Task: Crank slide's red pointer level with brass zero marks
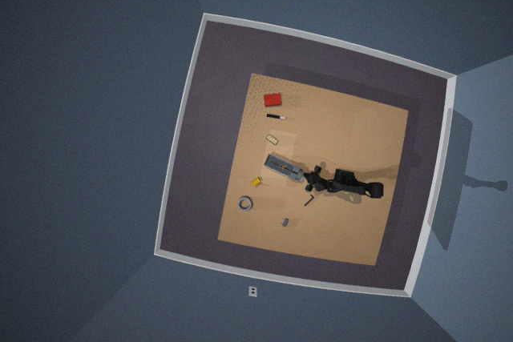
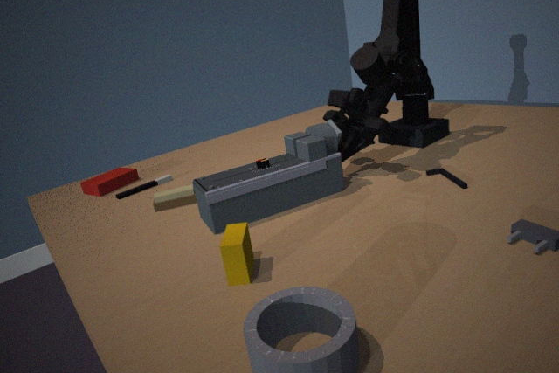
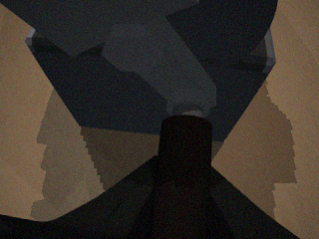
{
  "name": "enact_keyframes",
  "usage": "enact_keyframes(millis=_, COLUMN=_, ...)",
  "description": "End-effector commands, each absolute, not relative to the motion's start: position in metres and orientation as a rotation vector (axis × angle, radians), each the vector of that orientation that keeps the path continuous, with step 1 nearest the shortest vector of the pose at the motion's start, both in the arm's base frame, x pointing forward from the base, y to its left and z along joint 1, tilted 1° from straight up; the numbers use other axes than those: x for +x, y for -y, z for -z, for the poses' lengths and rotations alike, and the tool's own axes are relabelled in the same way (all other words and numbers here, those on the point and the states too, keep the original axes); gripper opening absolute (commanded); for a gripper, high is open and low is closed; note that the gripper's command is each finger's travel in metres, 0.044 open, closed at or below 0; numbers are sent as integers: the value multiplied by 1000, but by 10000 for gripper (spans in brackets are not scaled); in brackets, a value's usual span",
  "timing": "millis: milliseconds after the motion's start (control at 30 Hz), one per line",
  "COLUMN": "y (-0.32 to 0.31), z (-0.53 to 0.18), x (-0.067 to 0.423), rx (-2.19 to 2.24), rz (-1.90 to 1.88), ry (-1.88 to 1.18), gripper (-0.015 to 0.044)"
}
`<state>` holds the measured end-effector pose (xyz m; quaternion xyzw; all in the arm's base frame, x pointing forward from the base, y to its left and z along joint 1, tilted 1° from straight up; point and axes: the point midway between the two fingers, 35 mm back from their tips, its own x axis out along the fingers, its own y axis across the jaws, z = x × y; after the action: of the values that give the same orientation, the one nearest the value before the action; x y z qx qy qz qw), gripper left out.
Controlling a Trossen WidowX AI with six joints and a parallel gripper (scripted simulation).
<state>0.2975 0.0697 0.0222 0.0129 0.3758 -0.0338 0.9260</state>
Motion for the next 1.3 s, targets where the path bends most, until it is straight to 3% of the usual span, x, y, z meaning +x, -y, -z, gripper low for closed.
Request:
enact_keyframes(millis=0, y=-77, z=-17, x=298, rx=29, rz=65, ry=-777, gripper=0)
enact_keyframes(millis=1267, y=-102, z=-20, x=300, rx=32, rz=64, ry=-777, gripper=0)
